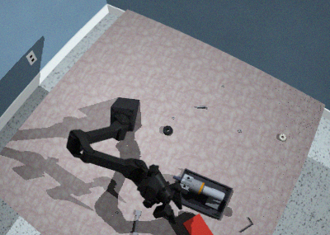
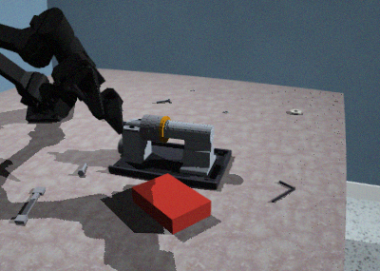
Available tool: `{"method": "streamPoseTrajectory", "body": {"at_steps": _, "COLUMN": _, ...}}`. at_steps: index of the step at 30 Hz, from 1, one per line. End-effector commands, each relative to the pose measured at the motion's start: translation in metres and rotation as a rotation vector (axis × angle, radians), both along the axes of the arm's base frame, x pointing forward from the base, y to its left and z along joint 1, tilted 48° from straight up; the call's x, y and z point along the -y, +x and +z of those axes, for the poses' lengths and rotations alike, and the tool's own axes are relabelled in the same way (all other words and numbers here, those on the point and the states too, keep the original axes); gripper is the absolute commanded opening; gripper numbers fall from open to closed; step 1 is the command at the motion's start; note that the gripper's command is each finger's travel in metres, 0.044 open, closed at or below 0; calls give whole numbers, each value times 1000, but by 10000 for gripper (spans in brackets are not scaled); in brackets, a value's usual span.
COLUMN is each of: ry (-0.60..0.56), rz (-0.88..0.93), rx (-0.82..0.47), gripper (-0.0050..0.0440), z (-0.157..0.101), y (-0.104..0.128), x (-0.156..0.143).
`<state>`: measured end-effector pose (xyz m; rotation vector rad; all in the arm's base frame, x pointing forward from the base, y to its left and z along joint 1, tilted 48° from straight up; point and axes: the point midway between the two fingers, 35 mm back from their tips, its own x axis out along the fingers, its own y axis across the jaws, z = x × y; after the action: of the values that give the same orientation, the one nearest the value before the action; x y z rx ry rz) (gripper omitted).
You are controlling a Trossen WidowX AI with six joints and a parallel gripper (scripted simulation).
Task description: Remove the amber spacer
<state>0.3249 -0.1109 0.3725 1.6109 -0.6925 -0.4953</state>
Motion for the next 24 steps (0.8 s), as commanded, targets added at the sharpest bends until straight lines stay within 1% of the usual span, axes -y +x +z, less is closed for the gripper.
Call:
{"method": "streamPoseTrajectory", "body": {"at_steps": 1, "ry": 172, "rz": 72, "rx": 19, "gripper": 440, "z": -38, "y": -15, "x": -21}}
{"method": "streamPoseTrajectory", "body": {"at_steps": 3, "ry": 172, "rz": 72, "rx": 19, "gripper": 440, "z": -38, "y": -15, "x": -21}}
{"method": "streamPoseTrajectory", "body": {"at_steps": 4, "ry": 245, "rz": 86, "rx": 45, "gripper": 440, "z": -48, "y": -19, "x": -26}}
{"method": "streamPoseTrajectory", "body": {"at_steps": 5, "ry": 315, "rz": 105, "rx": 45, "gripper": 440, "z": -65, "y": -27, "x": -33}}
{"method": "streamPoseTrajectory", "body": {"at_steps": 6, "ry": 361, "rz": 120, "rx": 27, "gripper": 440, "z": -81, "y": -34, "x": -40}}
{"method": "streamPoseTrajectory", "body": {"at_steps": 10, "ry": 546, "rz": 138, "rx": 29, "gripper": 440, "z": -125, "y": -56, "x": -56}}
{"method": "streamPoseTrajectory", "body": {"at_steps": 13, "ry": 670, "rz": 131, "rx": 50, "gripper": 440, "z": -150, "y": -69, "x": -63}}
{"method": "streamPoseTrajectory", "body": {"at_steps": 24, "ry": 680, "rz": 130, "rx": 49, "gripper": 440, "z": -152, "y": -70, "x": -64}}
